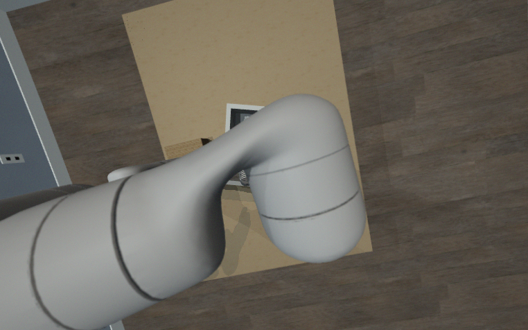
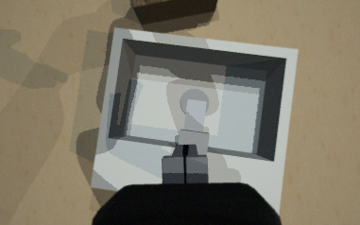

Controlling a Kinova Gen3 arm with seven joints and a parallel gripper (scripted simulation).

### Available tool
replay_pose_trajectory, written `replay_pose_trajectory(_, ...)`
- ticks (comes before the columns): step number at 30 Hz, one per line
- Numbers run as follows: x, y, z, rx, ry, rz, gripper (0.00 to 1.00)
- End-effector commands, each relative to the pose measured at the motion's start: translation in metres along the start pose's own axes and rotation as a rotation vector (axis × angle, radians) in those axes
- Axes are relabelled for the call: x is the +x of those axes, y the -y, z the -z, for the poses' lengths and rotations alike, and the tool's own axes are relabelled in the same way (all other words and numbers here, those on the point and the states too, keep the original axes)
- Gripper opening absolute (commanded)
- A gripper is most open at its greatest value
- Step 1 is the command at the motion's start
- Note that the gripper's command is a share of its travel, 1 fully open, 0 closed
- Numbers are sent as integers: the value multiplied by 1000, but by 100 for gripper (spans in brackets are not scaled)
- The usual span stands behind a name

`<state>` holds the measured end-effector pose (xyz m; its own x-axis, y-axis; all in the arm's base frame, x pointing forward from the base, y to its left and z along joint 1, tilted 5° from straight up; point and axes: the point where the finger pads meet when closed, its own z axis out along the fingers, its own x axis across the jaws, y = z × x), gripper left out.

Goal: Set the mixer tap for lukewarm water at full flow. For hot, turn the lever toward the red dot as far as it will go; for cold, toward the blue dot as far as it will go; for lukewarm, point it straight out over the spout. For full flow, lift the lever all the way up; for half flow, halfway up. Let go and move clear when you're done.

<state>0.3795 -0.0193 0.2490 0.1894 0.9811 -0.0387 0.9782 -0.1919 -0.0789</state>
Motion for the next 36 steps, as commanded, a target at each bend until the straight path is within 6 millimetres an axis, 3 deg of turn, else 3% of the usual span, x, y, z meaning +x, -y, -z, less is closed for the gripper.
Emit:
replay_pose_trajectory(1, 2, -1, 1, -3, 1, -25, 0)
replay_pose_trajectory(32, 5, -4, 2, -5, 2, -161, 0)
replay_pose_trajectory(33, 5, -4, 2, -5, 2, -161, 100)
replay_pose_trajectory(36, 5, -4, 2, -5, 2, -161, 100)
